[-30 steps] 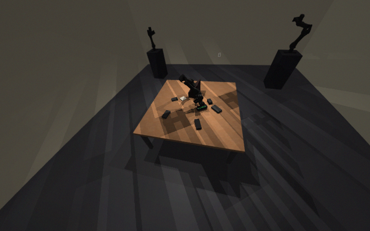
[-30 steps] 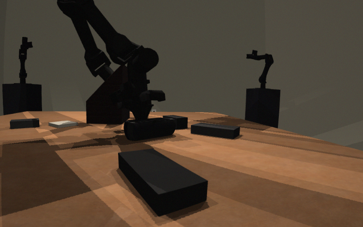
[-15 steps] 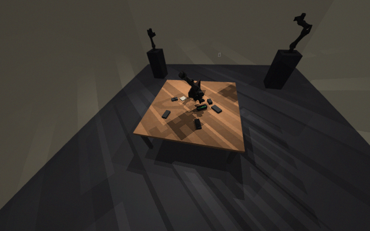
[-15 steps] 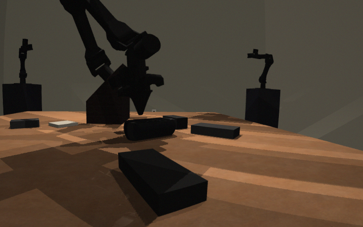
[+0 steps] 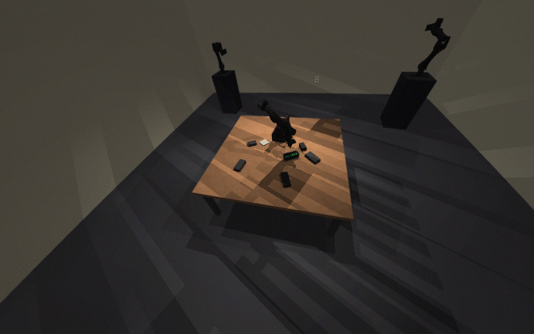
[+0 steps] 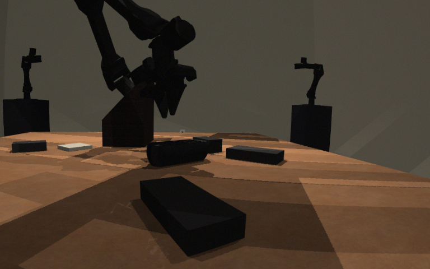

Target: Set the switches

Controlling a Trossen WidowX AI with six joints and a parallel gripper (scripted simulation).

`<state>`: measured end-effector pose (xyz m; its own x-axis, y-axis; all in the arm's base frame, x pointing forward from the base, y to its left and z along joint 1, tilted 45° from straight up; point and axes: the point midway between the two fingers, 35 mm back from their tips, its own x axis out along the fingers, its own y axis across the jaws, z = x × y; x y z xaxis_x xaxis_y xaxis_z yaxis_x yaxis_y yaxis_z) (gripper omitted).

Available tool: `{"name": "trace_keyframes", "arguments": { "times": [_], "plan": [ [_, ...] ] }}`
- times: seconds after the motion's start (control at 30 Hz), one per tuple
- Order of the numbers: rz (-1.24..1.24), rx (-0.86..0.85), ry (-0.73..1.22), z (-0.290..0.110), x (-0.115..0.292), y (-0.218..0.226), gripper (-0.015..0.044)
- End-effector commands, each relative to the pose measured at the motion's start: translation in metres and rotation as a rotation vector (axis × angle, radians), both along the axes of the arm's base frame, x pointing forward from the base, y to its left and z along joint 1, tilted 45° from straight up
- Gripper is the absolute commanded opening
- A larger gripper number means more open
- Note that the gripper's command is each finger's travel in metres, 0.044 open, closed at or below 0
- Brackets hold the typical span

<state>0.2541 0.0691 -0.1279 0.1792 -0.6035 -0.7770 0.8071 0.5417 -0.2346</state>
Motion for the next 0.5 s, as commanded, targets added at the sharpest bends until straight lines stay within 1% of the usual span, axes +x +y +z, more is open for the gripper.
{"name": "trace_keyframes", "arguments": {
  "times": [0.0, 0.03, 0.4, 0.47],
  "plan": [
    [-0.01, -0.001, 0.01, 0.0033, -0.0026, 0.0021, 0.0263],
    [-0.01, -0.001, 0.01, 0.0032, -0.0025, 0.0021, 0.0289],
    [-0.01, -0.001, 0.01, 0.0032, -0.0025, 0.0021, 0.0],
    [-0.01, -0.001, 0.01, 0.0032, -0.0025, 0.0021, 0.0]
  ]
}}
